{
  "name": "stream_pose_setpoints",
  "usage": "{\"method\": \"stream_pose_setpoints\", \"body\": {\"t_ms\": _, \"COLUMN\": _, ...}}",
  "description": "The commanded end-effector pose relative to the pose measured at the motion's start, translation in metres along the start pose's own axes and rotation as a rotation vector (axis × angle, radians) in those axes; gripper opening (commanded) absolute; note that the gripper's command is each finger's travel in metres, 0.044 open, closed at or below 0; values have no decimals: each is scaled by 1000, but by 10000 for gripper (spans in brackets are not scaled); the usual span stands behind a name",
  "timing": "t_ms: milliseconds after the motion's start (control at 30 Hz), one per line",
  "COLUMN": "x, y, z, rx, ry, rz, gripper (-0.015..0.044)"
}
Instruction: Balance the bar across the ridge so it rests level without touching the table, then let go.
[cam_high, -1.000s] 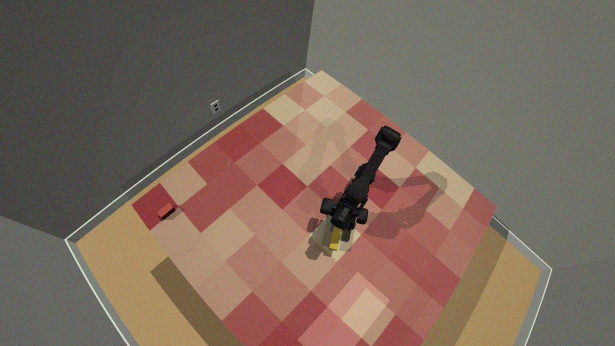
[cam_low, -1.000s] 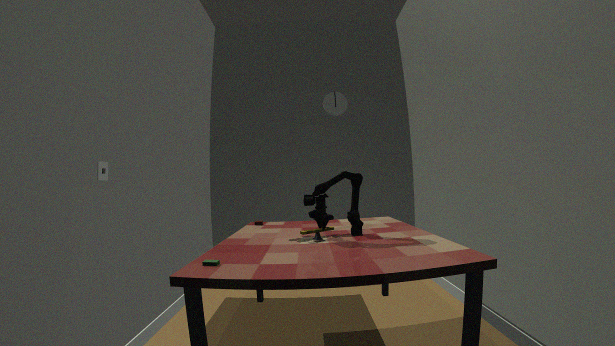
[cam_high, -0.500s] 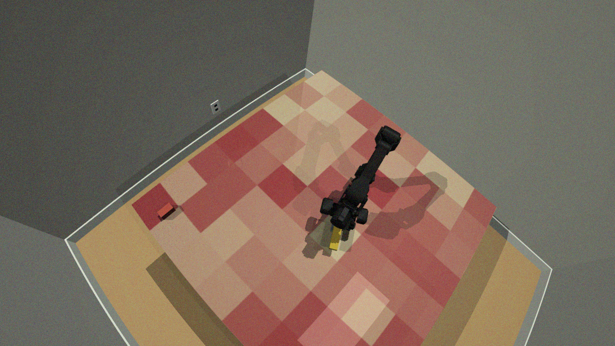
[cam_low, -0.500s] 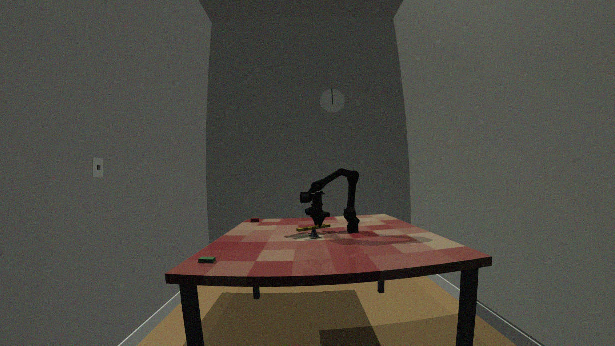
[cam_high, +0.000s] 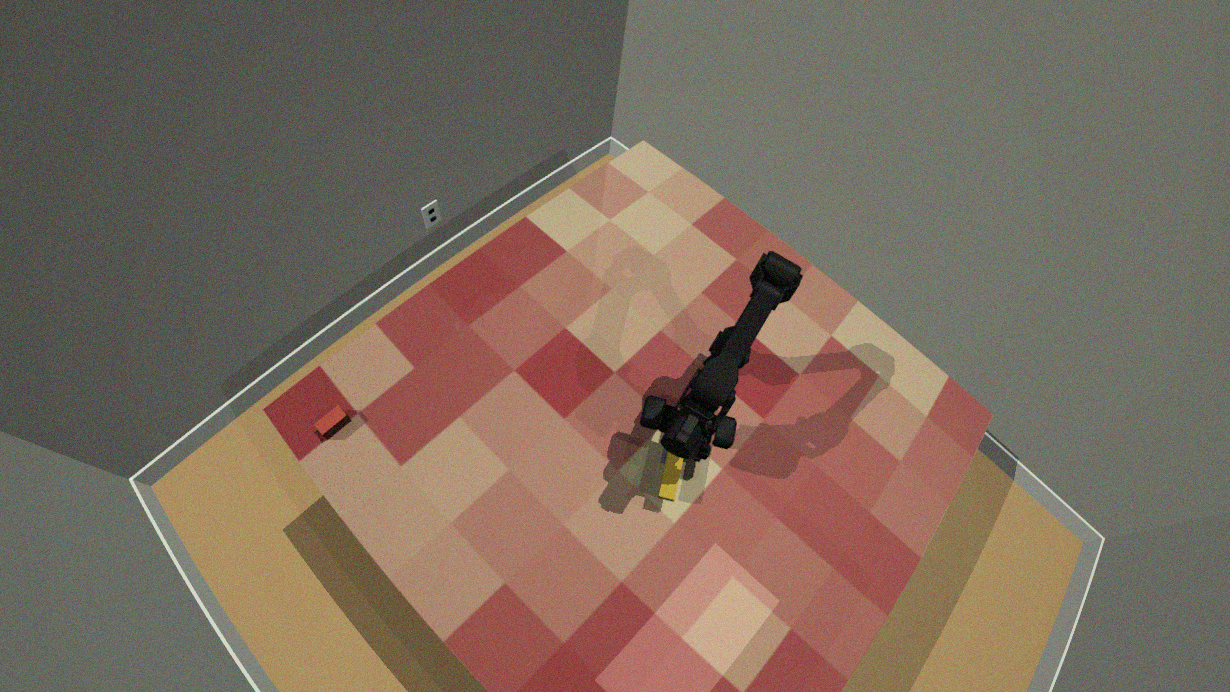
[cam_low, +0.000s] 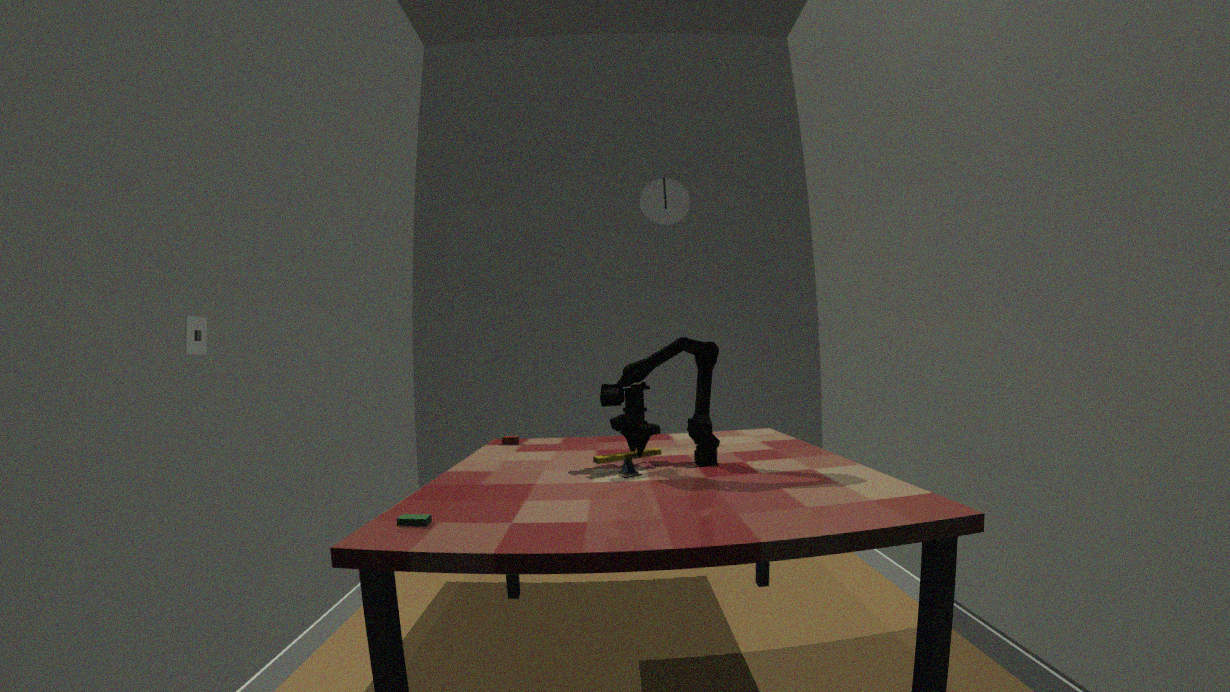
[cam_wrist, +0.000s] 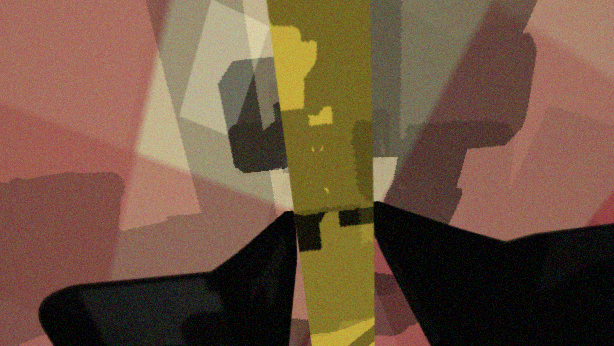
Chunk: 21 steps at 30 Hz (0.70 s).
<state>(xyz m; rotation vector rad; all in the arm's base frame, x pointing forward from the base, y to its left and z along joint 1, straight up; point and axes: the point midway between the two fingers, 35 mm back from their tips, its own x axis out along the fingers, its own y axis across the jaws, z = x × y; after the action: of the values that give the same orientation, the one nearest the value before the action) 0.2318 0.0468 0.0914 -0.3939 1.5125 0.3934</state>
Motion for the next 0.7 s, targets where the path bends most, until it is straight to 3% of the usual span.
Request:
{"method": "stream_pose_setpoints", "body": {"t_ms": 0, "x": 0, "y": 0, "z": 0, "rx": 0, "ry": 0, "rz": 0, "gripper": 173}}
{"method": "stream_pose_setpoints", "body": {"t_ms": 467, "x": 0, "y": 0, "z": 0, "rx": 0, "ry": 0, "rz": 0, "gripper": 185}}
{"method": "stream_pose_setpoints", "body": {"t_ms": 667, "x": 0, "y": 0, "z": 0, "rx": 0, "ry": 0, "rz": 0, "gripper": 342}}
